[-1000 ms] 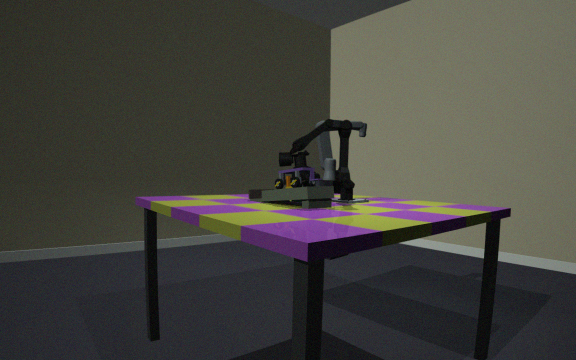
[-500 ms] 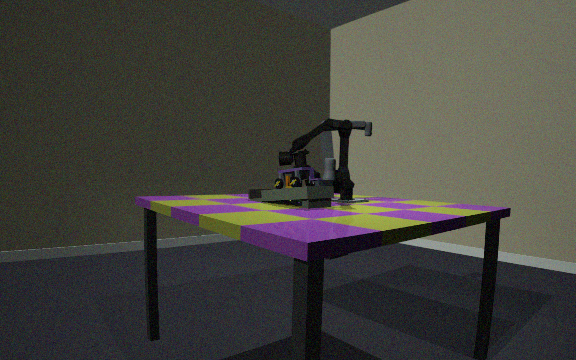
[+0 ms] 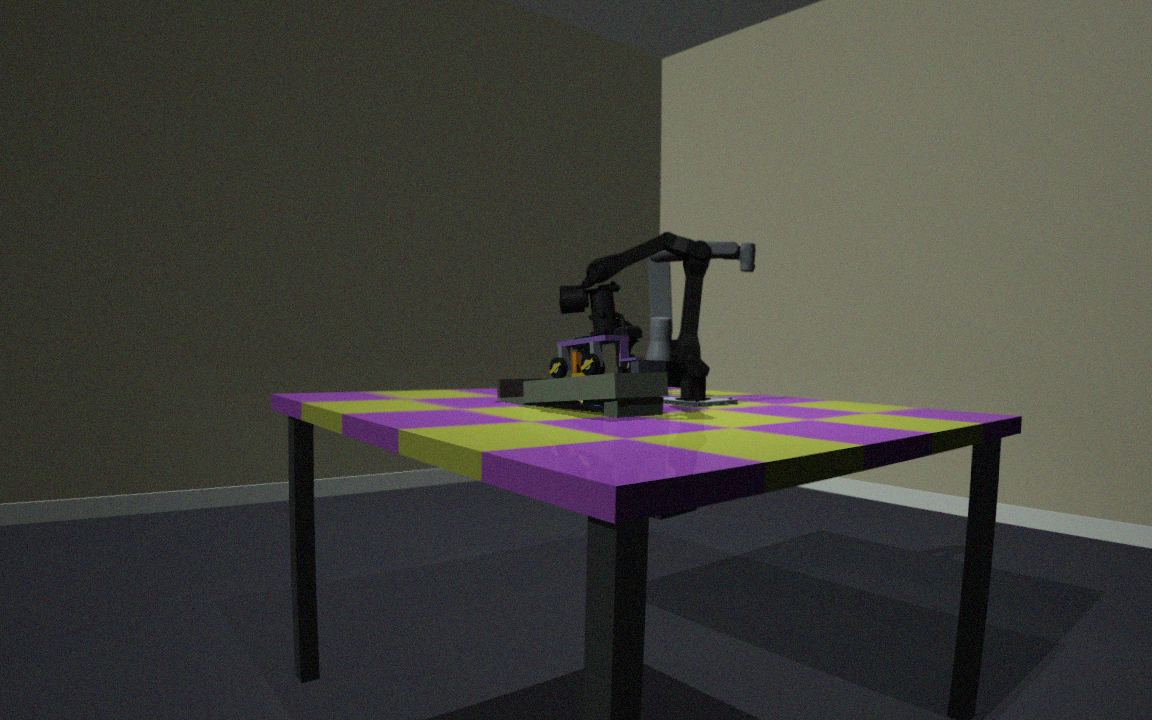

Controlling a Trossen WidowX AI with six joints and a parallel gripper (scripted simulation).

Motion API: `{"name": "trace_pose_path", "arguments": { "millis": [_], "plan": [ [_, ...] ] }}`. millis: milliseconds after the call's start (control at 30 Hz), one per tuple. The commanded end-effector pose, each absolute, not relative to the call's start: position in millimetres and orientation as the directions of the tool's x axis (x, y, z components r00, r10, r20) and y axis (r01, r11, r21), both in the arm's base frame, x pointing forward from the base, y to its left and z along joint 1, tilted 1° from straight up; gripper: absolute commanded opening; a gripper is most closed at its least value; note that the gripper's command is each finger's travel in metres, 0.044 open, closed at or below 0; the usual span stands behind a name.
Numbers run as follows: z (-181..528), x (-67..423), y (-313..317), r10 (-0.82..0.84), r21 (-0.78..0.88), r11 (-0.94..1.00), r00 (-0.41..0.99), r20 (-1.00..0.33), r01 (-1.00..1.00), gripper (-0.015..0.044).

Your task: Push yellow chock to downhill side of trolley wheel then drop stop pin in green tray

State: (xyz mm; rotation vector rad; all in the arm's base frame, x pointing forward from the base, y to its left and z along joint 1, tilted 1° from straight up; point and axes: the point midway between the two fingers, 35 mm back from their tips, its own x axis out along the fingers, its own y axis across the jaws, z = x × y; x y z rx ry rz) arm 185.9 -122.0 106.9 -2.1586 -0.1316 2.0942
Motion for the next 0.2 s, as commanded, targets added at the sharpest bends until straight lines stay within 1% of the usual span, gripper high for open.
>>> {"name": "trace_pose_path", "arguments": {
  "millis": [0,167],
  "plan": [
    [121.4,187.0,-123.1,0.146,-0.147,-0.989,0.040,-0.989,-0.023,0.0440],
    [137.4,187.6,-123.7,0.145,-0.146,-0.989,0.041,-0.989,-0.022,0.0440]
  ]
}}
